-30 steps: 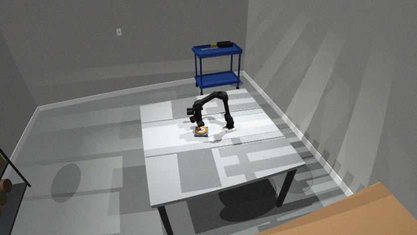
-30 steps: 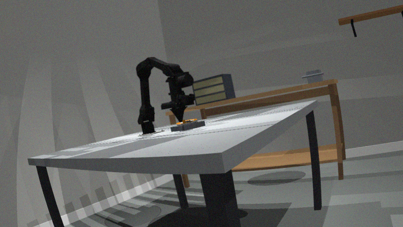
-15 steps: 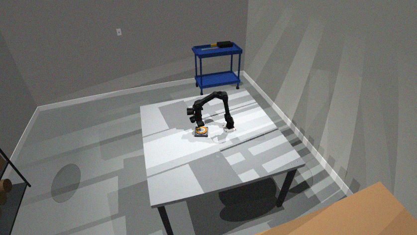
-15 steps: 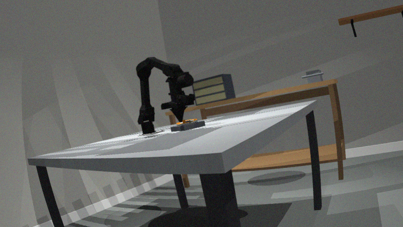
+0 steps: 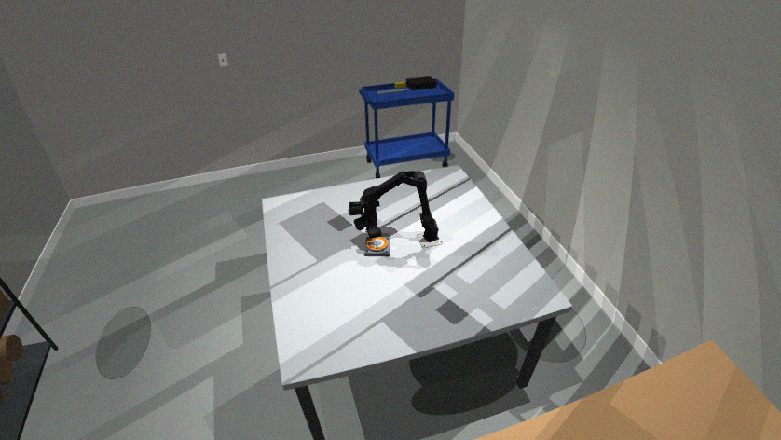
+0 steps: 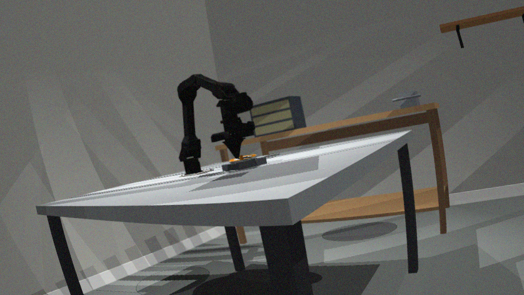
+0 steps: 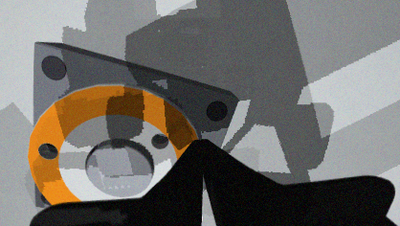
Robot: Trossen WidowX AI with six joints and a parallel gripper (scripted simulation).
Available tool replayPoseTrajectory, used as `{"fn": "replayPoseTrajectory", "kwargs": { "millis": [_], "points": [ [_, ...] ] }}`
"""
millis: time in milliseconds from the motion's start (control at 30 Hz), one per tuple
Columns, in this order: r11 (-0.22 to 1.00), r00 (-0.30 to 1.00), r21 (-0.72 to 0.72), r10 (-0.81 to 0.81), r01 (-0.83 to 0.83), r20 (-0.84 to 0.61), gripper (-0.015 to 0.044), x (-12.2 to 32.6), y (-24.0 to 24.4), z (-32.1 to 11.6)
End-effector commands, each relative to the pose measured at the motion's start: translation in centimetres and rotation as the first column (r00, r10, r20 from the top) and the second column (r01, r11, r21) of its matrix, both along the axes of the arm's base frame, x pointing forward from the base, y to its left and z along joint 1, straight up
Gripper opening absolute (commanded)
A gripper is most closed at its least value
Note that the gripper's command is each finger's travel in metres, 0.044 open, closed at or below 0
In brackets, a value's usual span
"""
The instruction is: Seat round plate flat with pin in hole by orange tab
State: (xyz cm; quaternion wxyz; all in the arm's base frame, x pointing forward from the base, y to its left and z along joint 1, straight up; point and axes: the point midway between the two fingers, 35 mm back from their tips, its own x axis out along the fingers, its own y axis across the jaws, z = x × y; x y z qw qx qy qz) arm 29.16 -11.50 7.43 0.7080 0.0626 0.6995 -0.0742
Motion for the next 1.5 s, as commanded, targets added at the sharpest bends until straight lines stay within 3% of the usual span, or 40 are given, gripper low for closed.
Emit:
{"fn": "replayPoseTrajectory", "kwargs": {
  "millis": [0, 1467],
  "points": [
    [1.0, 1.0, 0.005, -0.001, 0.001, 0.006, 0.0, 0.4, 0.2, 0.0],
    [1.0, 1.0, 0.006, -0.001, 0.001, 0.008, 0.0, 3.1, 1.7, 0.1]
  ]
}}
